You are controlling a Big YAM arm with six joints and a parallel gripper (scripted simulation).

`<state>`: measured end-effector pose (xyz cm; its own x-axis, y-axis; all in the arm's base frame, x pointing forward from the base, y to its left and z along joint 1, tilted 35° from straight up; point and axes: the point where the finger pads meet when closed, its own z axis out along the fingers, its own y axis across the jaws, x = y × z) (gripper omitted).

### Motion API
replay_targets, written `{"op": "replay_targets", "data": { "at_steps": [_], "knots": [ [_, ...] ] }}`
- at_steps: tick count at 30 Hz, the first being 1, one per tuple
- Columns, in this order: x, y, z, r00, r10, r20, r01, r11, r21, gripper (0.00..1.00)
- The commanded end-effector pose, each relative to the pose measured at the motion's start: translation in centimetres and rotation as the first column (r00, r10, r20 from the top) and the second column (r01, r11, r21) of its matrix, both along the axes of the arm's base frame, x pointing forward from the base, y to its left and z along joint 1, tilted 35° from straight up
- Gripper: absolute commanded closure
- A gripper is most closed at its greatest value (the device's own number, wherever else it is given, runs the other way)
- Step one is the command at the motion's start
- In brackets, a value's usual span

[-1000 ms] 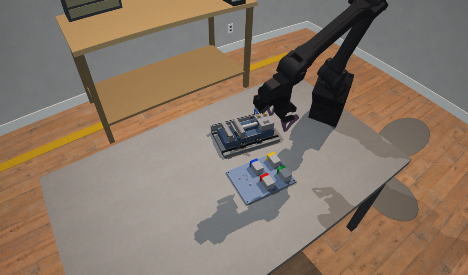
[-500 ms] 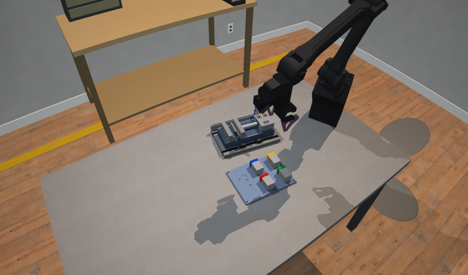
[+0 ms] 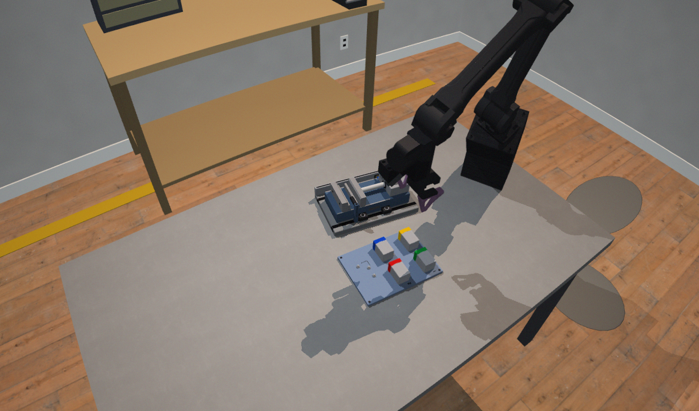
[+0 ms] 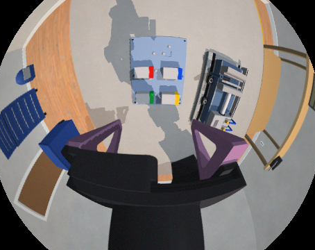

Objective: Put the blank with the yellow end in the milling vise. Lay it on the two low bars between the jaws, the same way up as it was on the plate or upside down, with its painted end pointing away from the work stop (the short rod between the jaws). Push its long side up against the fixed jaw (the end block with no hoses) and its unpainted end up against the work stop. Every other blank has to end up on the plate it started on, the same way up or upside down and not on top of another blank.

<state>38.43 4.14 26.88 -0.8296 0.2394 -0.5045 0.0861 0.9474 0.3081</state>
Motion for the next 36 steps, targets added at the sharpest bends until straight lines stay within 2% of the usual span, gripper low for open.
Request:
{"op": "replay_targets", "data": {
  "at_steps": [1, 2, 4, 5, 6, 8, 10, 11, 12, 13, 15, 18, 36],
  "knots": [
    [3.0, 1.1, -4.4, 0.999, -0.009, -0.037, 0.009, 1.000, 0.011, 0.00],
    [3.6, 1.5, -5.8, 0.999, -0.009, -0.037, 0.009, 1.000, 0.011, 0.00],
    [4.0, 1.7, -6.6, 0.999, -0.009, -0.036, 0.009, 1.000, 0.012, 0.00],
    [5.3, 1.8, -4.2, 1.000, -0.010, 0.009, 0.009, 1.000, 0.015, 0.00],
    [5.4, 0.9, -4.2, 0.999, -0.030, 0.009, 0.030, 0.999, 0.015, 0.00],
    [5.0, 0.7, -2.7, 0.998, -0.033, 0.046, 0.032, 0.999, 0.018, 0.00],
    [5.0, 0.7, -2.7, 0.998, -0.033, 0.046, 0.032, 0.999, 0.018, 0.00],
    [4.9, 1.8, -2.7, 0.999, -0.008, 0.046, 0.007, 1.000, 0.019, 0.00],
    [4.6, 1.8, -3.2, 0.999, -0.006, 0.036, 0.005, 1.000, 0.016, 0.00],
    [4.4, 1.8, -5.4, 1.000, -0.004, -0.010, 0.004, 1.000, 0.012, 0.00],
    [4.0, 1.2, -6.3, 0.999, -0.016, -0.039, 0.016, 1.000, 0.010, 0.00],
    [4.3, 1.1, -5.8, 0.999, -0.018, -0.029, 0.018, 1.000, 0.010, 0.00],
    [4.3, 1.1, -5.8, 0.999, -0.018, -0.029, 0.018, 1.000, 0.010, 0.00]
  ]
}}
